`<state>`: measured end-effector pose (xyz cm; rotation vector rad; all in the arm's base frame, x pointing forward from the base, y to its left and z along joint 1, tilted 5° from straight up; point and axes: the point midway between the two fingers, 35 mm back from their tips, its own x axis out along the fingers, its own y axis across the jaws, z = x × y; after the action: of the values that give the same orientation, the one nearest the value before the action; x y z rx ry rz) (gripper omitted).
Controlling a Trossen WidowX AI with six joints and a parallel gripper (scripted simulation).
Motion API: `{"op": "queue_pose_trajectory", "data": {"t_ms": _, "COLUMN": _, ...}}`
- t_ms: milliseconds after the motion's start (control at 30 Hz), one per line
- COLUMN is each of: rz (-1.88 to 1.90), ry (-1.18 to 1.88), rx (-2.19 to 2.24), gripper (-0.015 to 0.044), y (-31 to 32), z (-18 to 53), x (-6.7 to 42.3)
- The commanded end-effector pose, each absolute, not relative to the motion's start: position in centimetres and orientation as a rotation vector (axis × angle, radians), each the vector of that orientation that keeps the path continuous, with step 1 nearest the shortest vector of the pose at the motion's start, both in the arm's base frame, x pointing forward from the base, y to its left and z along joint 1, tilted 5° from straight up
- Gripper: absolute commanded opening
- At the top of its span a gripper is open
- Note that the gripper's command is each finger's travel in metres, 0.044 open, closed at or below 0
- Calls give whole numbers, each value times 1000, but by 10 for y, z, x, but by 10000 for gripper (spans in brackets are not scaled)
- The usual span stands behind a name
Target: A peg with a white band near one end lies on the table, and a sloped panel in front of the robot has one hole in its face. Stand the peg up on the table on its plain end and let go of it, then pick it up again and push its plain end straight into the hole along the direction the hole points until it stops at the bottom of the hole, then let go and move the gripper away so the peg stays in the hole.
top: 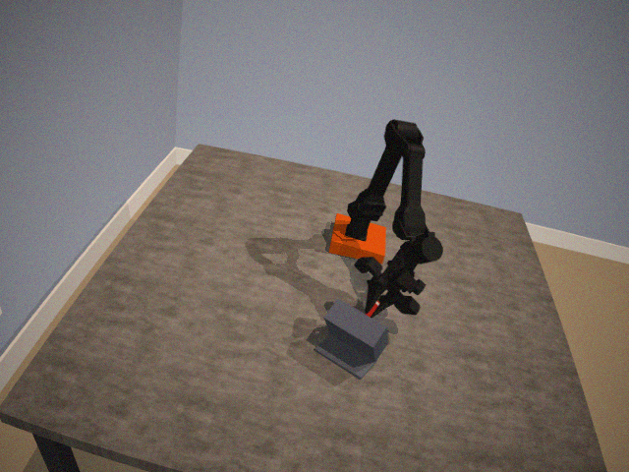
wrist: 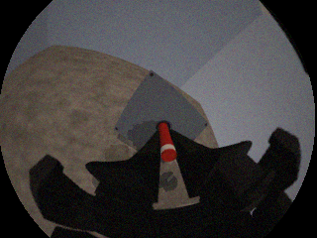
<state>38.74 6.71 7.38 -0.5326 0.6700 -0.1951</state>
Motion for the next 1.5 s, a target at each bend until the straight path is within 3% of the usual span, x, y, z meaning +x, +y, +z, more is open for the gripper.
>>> {"op": "queue_pose_trajectory", "data": {"t_ms": 0, "rz": -190, "ry": 672, "rx": -536, "gripper": 0, "y": 67, "z": 72, "x": 389}}
{"op": "queue_pose_trajectory", "data": {"t_ms": 433, "rz": -195, "ry": 671, "rx": -533, "gripper": 0, "y": 67, "z": 72, "x": 389}}
{"op": "queue_pose_trajectory", "data": {"t_ms": 1000, "rz": -194, "ry": 672, "rx": -533, "gripper": 440, "y": 68, "z": 74, "x": 386}}
{"op": "queue_pose_trajectory", "data": {"t_ms": 1467, "rz": -190, "ry": 679, "rx": -531, "gripper": 440, "y": 80, "z": 86, "x": 370}}
